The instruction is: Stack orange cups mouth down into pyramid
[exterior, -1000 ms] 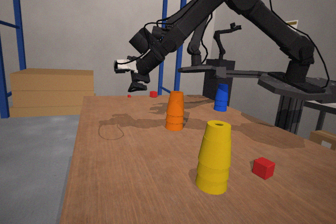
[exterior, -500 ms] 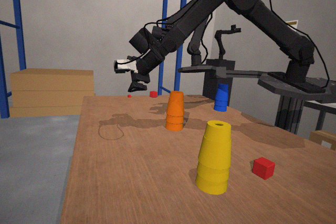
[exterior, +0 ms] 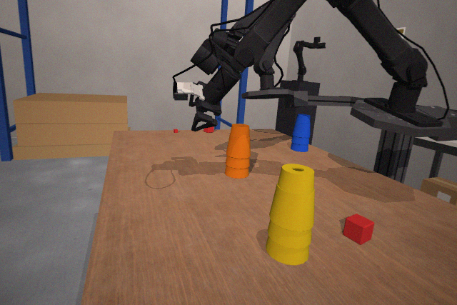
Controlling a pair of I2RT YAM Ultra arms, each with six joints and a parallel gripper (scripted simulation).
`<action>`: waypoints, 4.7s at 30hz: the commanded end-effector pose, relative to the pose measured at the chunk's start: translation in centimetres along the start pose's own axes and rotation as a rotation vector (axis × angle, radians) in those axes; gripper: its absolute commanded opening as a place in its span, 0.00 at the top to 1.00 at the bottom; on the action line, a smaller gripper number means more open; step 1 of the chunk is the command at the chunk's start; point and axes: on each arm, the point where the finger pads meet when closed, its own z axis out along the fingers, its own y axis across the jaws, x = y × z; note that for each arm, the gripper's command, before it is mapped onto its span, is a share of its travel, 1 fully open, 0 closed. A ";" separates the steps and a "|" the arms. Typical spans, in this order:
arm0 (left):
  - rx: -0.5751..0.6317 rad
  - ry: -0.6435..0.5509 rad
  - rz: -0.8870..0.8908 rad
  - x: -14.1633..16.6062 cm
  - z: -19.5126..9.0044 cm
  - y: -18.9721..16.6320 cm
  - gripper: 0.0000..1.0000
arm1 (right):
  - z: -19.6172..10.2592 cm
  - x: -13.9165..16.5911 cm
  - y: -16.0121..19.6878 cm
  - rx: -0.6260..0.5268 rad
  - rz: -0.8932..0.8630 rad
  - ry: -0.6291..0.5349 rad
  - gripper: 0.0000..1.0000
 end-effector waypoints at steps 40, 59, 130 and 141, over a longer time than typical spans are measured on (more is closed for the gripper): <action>-0.404 0.122 0.721 13.9 -13.5 0.3 0.00 | -24.2 12.6 2.2 -1.571 -0.845 0.011 0.00; -0.388 0.118 0.721 14.2 -13.6 -0.2 0.00 | -29.2 16.4 -4.1 -2.081 -1.113 -0.056 0.00; -0.354 0.273 0.863 12.9 -4.1 2.9 0.22 | -29.6 16.0 -4.1 -2.090 -1.094 -0.048 0.00; -0.349 0.248 0.859 12.4 -4.4 2.5 0.35 | -29.6 16.0 -4.1 -2.090 -1.094 -0.048 0.00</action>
